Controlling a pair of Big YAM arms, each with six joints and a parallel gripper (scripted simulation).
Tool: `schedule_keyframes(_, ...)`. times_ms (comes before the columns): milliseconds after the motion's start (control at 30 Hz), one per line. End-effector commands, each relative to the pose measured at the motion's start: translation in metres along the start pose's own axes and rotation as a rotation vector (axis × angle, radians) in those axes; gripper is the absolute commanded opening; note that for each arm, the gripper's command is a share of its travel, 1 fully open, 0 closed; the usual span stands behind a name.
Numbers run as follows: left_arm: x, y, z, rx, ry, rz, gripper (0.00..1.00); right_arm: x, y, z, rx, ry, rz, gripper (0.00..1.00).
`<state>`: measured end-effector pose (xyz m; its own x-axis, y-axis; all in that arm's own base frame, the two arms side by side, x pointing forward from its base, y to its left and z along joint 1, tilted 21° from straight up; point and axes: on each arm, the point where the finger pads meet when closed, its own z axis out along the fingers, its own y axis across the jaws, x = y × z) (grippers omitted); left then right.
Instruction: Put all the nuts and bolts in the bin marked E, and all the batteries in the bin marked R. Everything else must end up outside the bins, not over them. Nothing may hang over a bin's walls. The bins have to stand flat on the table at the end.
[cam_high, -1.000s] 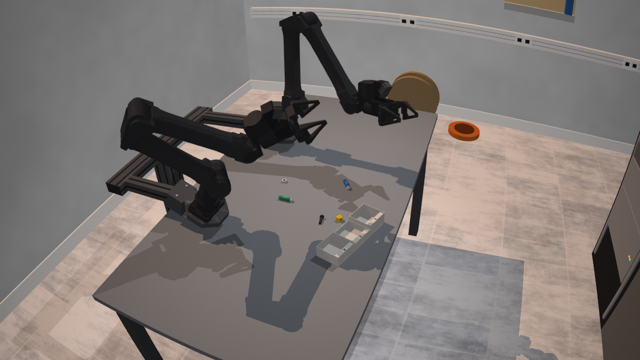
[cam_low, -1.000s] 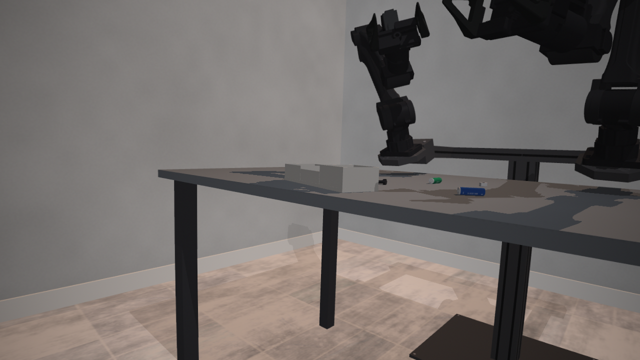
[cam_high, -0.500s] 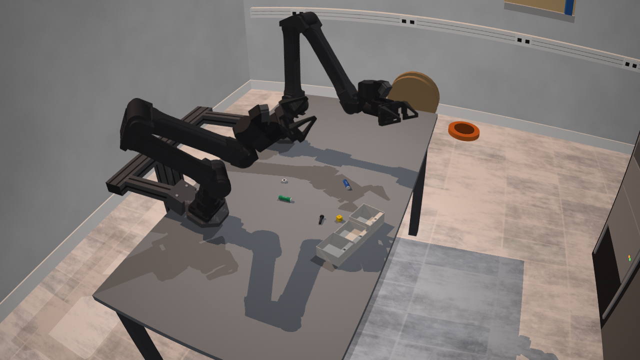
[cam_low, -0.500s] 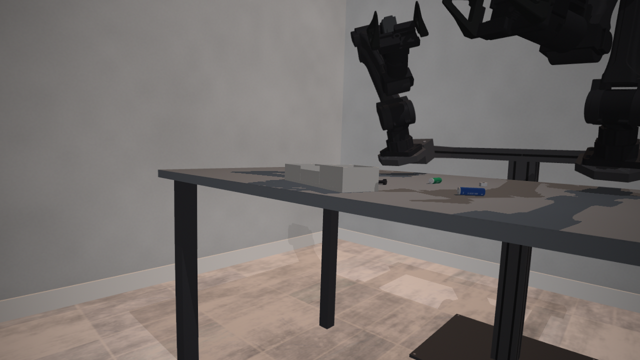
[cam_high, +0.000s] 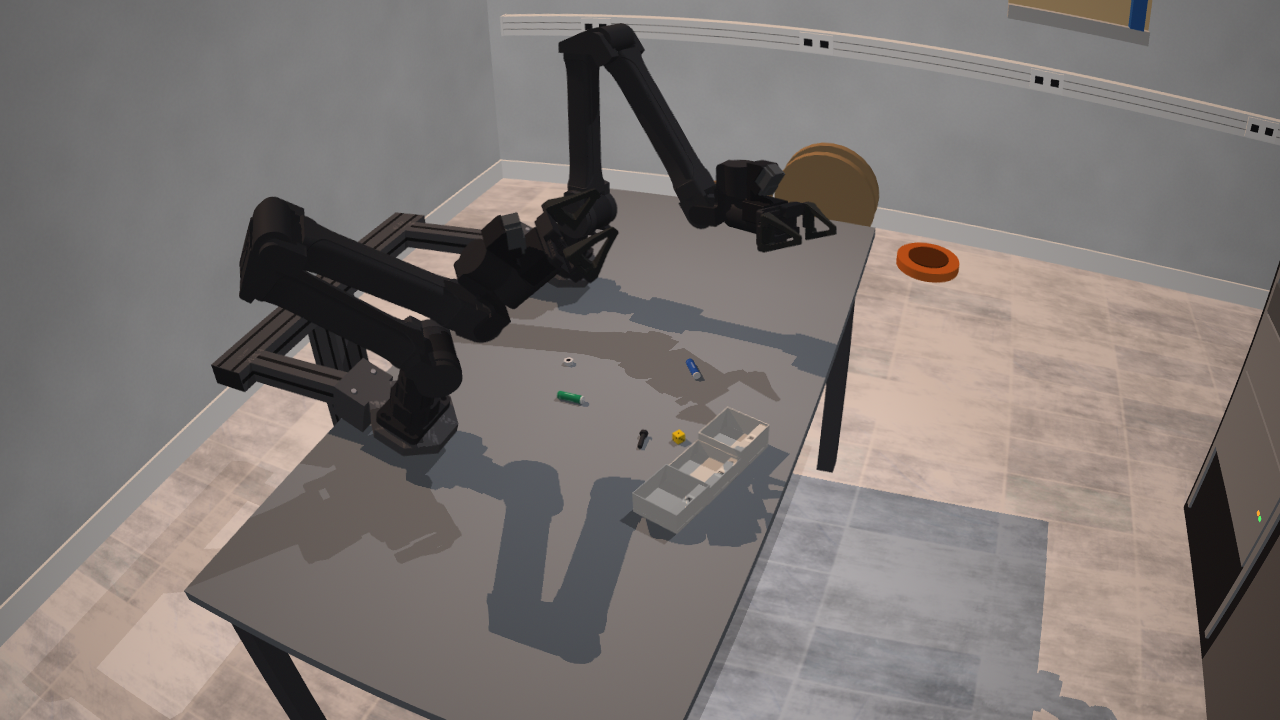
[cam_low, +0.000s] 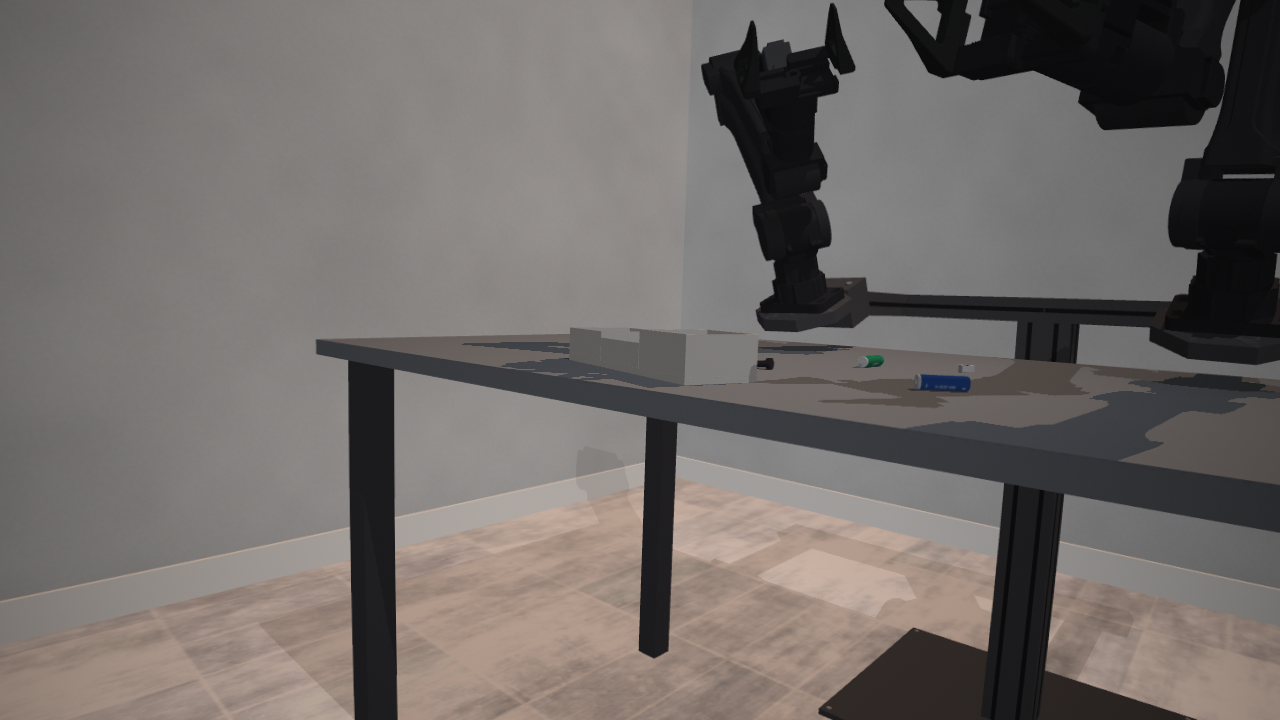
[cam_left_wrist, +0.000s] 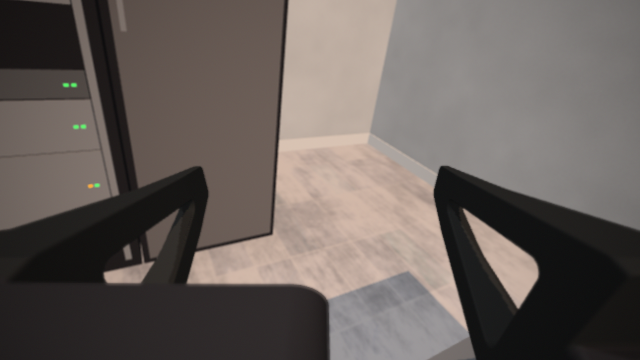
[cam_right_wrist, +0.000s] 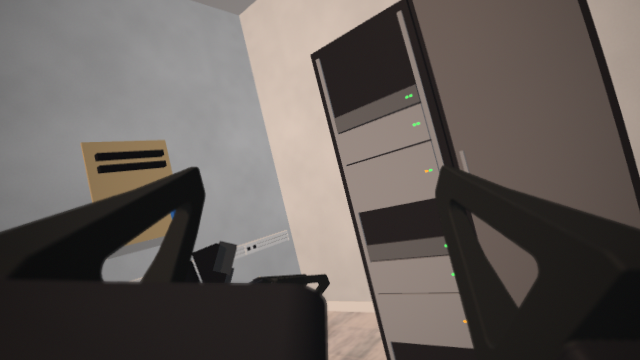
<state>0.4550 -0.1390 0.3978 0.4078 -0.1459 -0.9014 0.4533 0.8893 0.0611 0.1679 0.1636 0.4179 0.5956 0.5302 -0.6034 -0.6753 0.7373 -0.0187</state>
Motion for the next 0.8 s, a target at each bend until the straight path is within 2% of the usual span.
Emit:
schedule_keyframes(0, -0.0044, -0.0001, 0.0013, 0.001, -0.009, 0.002, 1.00, -0.0088, 0.0034, -0.0015, -0.012, -0.031, 0.020, 1.00)
schedule_keyframes(767, -0.0044, -0.0001, 0.0013, 0.001, -0.009, 0.002, 1.00, -0.0150, 0.0050, -0.0059, -0.022, -0.059, 0.023, 1.00)
